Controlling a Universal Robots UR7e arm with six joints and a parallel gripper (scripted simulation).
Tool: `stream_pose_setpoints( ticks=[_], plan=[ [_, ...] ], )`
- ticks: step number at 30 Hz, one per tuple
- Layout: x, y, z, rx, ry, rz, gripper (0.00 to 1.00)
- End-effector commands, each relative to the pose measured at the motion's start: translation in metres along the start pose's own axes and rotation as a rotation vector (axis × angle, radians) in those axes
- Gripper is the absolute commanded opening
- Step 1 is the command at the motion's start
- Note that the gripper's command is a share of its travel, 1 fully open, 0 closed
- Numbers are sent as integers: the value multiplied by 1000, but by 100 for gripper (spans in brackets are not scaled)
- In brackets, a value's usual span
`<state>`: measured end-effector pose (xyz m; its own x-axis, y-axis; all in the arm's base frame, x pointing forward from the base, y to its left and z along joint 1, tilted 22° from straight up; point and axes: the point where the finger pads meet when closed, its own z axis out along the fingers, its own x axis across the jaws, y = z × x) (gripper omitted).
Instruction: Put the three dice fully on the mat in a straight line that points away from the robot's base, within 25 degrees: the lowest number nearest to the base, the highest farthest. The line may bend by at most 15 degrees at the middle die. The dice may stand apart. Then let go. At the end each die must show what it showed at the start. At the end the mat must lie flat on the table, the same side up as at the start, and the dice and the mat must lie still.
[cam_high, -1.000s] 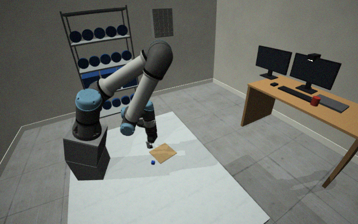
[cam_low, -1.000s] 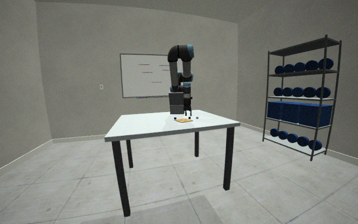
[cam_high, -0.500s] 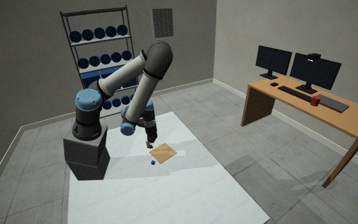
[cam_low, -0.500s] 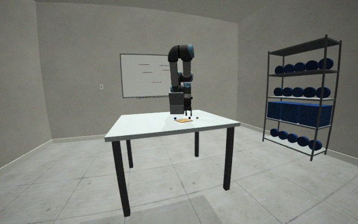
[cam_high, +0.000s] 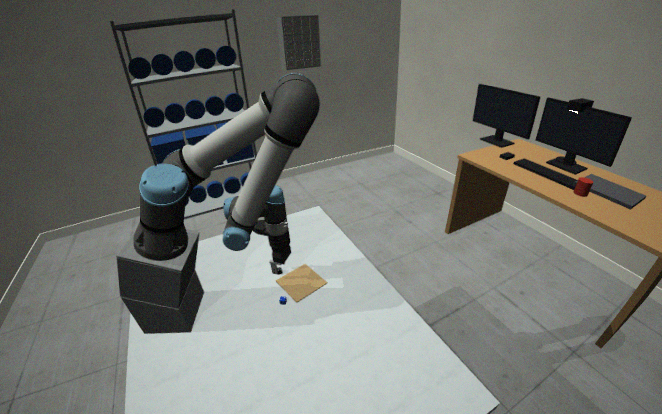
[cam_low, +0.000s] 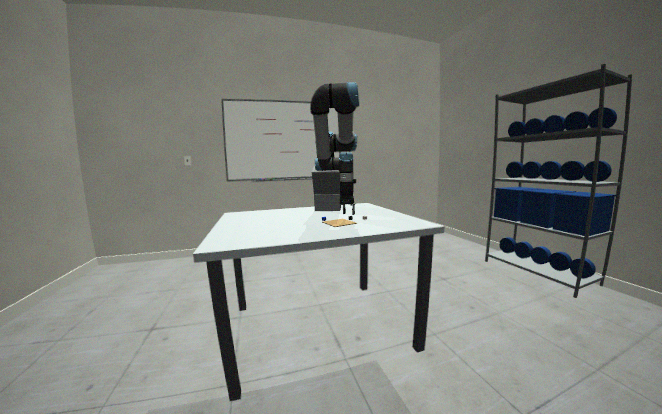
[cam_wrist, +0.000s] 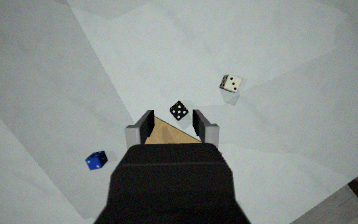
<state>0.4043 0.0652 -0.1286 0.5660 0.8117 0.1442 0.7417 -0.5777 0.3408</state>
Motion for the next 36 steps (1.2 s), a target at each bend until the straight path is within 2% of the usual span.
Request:
stream_pose_setpoints(
  ticks=[1,20,36],
  plan=[
    [0,0,0,-1,1,0,100],
    [4,-1,0,-1,1,0,100],
    [56,-29,0,-1,1,0,100]
  ],
)
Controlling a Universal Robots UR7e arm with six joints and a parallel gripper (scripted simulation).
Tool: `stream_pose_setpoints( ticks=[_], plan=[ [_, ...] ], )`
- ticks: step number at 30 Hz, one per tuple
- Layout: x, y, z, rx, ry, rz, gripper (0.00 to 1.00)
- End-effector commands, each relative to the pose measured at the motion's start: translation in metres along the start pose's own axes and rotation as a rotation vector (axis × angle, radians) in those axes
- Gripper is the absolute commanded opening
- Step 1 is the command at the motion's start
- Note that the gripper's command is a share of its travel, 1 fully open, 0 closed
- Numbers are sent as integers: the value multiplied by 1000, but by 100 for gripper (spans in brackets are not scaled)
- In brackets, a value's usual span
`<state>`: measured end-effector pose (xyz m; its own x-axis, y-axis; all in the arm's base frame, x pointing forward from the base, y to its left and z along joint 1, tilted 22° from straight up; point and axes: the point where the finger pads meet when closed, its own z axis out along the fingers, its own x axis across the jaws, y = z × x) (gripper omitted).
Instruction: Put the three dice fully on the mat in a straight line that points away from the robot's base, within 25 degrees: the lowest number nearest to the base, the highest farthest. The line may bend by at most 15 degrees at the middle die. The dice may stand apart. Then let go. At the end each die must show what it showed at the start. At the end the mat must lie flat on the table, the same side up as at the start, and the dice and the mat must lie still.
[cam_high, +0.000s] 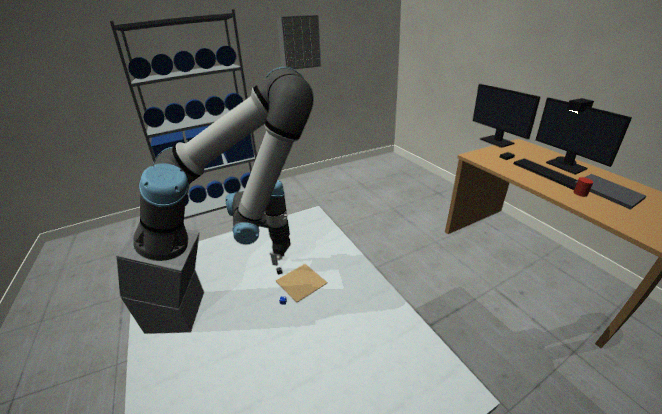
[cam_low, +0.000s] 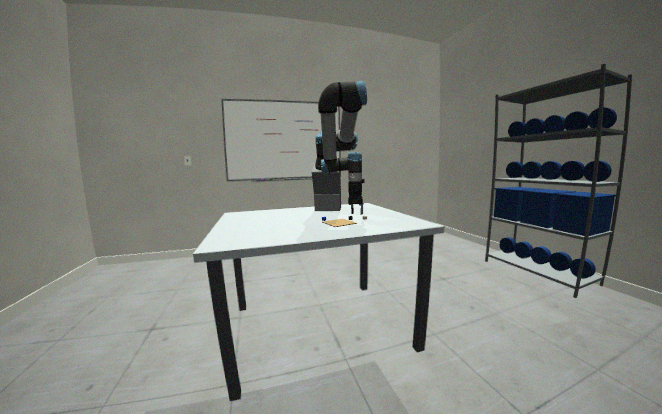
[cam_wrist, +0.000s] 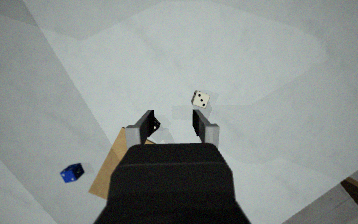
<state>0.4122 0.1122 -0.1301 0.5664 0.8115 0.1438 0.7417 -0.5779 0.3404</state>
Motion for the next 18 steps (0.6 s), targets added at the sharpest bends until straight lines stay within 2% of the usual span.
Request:
stream_pose_setpoints(
  ticks=[1,8,18],
  plan=[
    [14,-7,0,-1,1,0,100],
    [30,-15,0,-1,1,0,100],
    [31,-16,0,-1,1,0,100]
  ],
)
